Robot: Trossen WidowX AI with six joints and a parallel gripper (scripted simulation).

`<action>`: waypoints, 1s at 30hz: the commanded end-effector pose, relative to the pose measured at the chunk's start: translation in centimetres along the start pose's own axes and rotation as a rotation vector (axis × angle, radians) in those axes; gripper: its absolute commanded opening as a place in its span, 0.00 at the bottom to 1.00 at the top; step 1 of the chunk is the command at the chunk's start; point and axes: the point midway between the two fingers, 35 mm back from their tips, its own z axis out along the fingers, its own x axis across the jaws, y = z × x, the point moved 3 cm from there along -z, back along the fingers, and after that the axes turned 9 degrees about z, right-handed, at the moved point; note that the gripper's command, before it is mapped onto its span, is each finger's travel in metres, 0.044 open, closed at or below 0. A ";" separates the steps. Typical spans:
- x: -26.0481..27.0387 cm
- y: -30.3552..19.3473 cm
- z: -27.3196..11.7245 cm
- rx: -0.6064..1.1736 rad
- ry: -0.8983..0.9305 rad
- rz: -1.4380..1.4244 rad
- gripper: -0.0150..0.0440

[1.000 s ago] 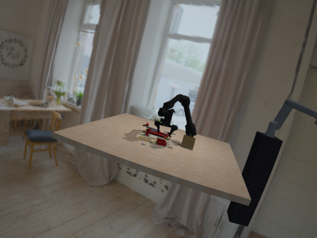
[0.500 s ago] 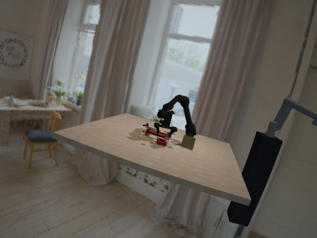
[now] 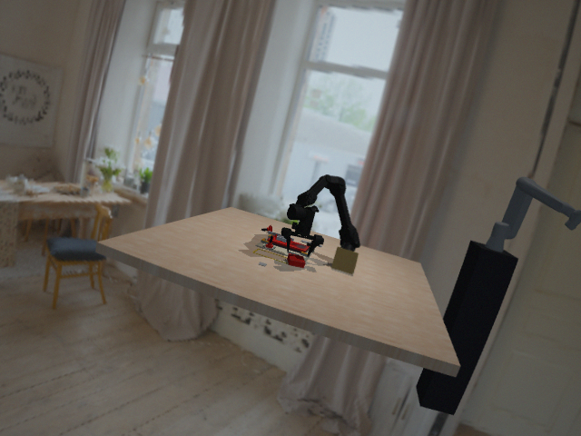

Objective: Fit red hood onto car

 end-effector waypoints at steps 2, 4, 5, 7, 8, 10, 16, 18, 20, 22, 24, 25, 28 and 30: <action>0.0 0.1 0.5 -0.004 0.000 -0.004 1.00; 0.0 0.1 0.7 -0.004 0.000 -0.004 1.00; 0.0 0.1 0.8 -0.004 0.000 -0.004 1.00; 0.0 0.1 1.0 -0.005 0.000 -0.004 1.00; 0.0 0.1 1.1 -0.005 0.000 -0.004 1.00; -0.1 0.1 1.2 -0.005 0.000 -0.004 1.00; -0.1 0.1 1.6 -0.005 0.000 -0.004 1.00; -0.1 0.1 1.6 -0.005 0.000 -0.004 1.00; -0.1 0.1 1.7 -0.005 0.000 -0.004 1.00; 0.0 0.1 1.8 -0.005 0.000 -0.004 1.00; 0.0 0.1 1.9 -0.005 0.000 -0.004 1.00; 0.0 0.1 2.0 -0.005 0.000 -0.004 1.00; 0.0 0.1 2.1 -0.005 0.000 -0.004 1.00; 0.0 0.1 2.2 -0.005 0.000 -0.004 1.00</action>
